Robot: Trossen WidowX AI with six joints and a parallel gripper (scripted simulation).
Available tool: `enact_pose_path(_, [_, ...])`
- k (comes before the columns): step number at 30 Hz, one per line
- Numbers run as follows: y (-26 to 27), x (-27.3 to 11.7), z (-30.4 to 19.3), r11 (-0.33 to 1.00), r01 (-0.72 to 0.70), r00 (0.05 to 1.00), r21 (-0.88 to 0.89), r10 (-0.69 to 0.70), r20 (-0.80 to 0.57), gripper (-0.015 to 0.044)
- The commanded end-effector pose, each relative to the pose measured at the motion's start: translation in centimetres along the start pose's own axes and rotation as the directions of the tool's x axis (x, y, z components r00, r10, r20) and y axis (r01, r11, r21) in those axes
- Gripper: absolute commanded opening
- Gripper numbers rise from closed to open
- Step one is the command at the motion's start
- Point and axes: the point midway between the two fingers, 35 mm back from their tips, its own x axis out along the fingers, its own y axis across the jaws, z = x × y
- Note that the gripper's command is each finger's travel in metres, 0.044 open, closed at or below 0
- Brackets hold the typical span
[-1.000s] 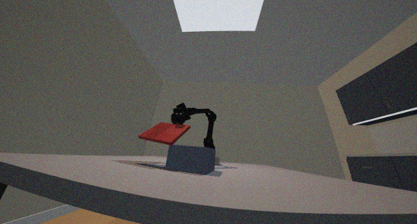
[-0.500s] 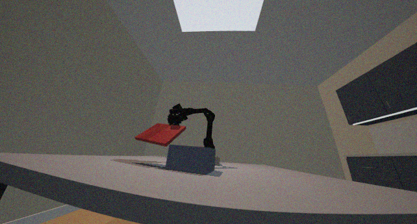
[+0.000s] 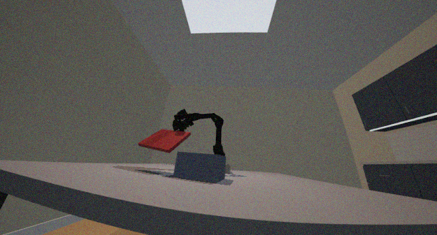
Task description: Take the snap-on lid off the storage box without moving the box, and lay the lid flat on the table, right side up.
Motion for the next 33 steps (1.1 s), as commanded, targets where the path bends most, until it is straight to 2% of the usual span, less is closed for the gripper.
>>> enact_pose_path(1, [0.3,-0.3,0.9,1.000,-0.012,1.000,-0.011,0.012,0.002,0.0000])
enact_pose_path(16, [0.2,-0.5,3.8,1.000,-0.011,1.000,-0.013,0.011,0.003,0.0000])
enact_pose_path(33, [-1.1,0.5,3.4,1.000,-0.011,1.000,-0.013,0.011,0.003,0.0000])
